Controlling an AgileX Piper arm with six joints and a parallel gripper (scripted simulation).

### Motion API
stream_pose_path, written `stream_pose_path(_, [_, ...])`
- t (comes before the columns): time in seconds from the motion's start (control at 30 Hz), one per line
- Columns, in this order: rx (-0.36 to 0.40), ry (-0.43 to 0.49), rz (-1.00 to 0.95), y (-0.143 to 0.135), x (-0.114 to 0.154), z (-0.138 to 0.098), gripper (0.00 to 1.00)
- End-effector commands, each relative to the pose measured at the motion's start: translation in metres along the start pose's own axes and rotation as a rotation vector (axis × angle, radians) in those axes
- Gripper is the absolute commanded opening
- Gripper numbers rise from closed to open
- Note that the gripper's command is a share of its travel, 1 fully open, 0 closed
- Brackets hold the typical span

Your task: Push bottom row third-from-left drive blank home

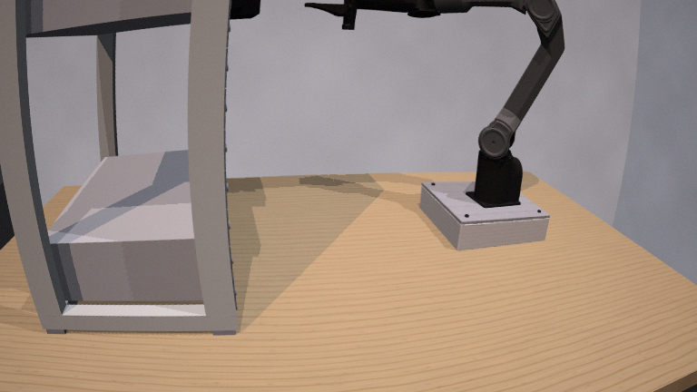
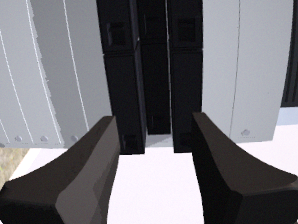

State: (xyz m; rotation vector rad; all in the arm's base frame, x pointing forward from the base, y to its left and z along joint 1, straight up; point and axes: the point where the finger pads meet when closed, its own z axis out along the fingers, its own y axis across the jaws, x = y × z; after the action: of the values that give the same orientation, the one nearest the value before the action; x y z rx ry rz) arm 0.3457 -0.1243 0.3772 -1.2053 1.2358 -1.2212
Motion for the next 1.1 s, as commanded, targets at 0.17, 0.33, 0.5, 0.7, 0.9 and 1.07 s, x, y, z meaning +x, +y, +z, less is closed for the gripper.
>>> stream_pose_path(0.17, [0.003,0.000,-0.002,-0.002,0.000,0.000,0.00])
stream_pose_path(0.33, [0.003,0.000,-0.002,-0.002,0.000,0.000,0.00])
stream_pose_path(0.5, [0.003,0.000,-0.002,-0.002,0.000,0.000,0.00])
stream_pose_path(0.7, [0.003,0.000,-0.002,-0.001,0.000,0.000,0.00])
stream_pose_path(0.9, [0.003,0.000,-0.002,0.002,-0.008,0.002,0.00])
stream_pose_path(1.07, [0.003,0.000,-0.002,0.013,-0.034,0.009,0.00])
